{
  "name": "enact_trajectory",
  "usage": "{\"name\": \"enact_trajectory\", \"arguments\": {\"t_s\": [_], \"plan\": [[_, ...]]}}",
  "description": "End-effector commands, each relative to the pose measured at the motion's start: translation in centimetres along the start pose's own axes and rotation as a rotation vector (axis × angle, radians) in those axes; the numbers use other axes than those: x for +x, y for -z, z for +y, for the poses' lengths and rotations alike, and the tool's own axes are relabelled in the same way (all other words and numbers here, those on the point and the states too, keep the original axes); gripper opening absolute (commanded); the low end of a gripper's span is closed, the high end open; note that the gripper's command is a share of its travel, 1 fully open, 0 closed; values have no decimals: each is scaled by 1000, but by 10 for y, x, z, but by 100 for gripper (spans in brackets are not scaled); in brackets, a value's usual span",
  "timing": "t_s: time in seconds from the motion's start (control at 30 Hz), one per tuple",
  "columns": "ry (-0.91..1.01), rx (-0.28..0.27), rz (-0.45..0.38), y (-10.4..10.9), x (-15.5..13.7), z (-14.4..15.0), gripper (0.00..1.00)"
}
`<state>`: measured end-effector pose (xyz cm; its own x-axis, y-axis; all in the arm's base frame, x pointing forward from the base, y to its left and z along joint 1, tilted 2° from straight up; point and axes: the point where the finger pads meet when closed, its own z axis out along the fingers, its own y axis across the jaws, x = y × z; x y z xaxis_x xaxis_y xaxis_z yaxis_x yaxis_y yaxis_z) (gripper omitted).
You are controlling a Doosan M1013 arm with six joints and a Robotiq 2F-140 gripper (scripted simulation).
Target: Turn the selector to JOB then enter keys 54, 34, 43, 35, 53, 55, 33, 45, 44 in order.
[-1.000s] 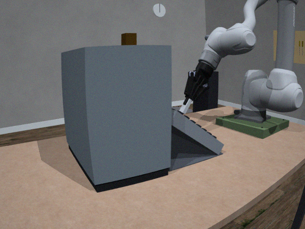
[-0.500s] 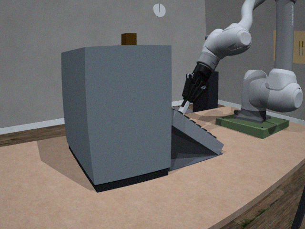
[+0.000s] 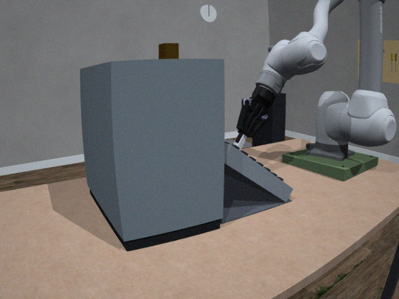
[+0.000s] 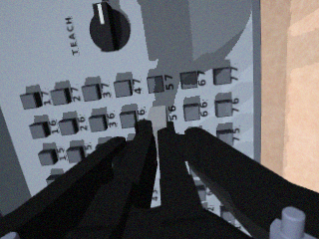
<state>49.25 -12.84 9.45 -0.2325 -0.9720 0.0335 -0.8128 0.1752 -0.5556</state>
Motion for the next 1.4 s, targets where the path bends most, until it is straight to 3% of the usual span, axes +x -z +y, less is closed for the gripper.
{"name": "enact_trajectory", "arguments": {"t_s": [0.0, 1.37], "plan": [[0, 0, 0, 0, 0, 0, 0], [0, 0, 0, -11, 0, 0, 0]]}}
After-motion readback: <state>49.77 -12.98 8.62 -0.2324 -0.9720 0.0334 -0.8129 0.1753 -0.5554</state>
